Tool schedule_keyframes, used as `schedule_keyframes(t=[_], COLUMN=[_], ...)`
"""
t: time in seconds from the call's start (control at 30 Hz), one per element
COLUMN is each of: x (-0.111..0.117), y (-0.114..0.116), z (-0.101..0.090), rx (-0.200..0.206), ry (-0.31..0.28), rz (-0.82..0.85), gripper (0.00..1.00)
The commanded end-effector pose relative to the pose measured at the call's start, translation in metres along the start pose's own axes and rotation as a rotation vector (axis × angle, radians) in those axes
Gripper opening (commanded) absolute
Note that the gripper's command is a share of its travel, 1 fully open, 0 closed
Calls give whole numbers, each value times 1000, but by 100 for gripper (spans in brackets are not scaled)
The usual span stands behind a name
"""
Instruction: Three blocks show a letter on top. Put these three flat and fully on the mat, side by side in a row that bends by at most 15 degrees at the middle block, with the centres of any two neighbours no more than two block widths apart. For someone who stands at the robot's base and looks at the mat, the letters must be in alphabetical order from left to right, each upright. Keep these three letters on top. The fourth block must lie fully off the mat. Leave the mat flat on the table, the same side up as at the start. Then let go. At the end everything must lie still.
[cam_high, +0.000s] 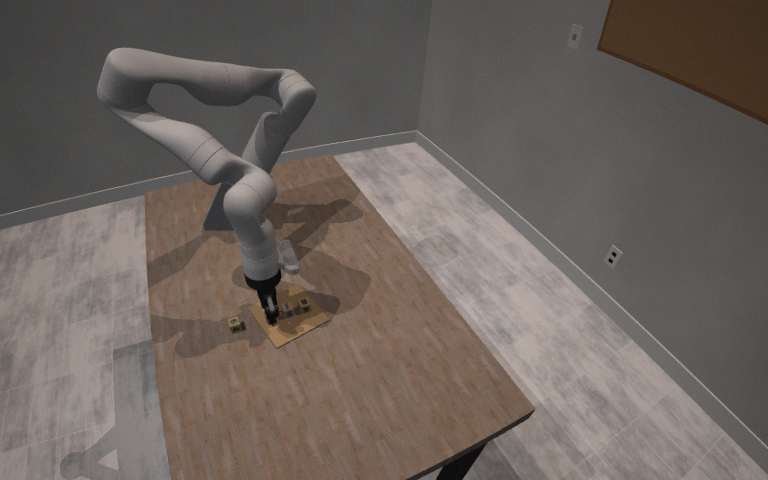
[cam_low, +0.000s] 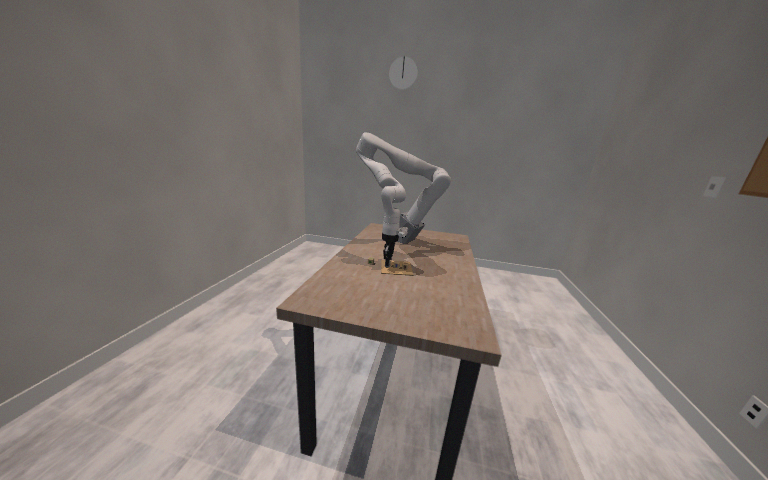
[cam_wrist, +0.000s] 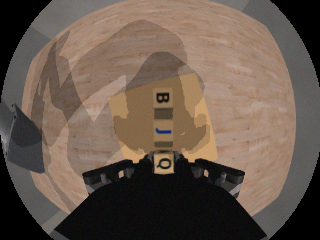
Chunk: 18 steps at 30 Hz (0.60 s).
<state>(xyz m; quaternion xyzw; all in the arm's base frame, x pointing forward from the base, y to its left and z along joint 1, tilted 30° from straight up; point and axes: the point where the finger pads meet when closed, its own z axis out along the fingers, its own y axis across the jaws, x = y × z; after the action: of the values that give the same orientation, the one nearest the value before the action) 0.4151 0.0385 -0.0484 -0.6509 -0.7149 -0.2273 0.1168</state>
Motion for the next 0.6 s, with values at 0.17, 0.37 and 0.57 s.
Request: schedule_keyframes(t=[0.17, 0.37, 0.57], x=[0, 0, 0], y=[0, 0, 0], z=[-1, -1, -1], rx=[-1, -1, -1], ry=[-1, -1, -1], rz=[0, 0, 0], gripper=[29, 37, 41])
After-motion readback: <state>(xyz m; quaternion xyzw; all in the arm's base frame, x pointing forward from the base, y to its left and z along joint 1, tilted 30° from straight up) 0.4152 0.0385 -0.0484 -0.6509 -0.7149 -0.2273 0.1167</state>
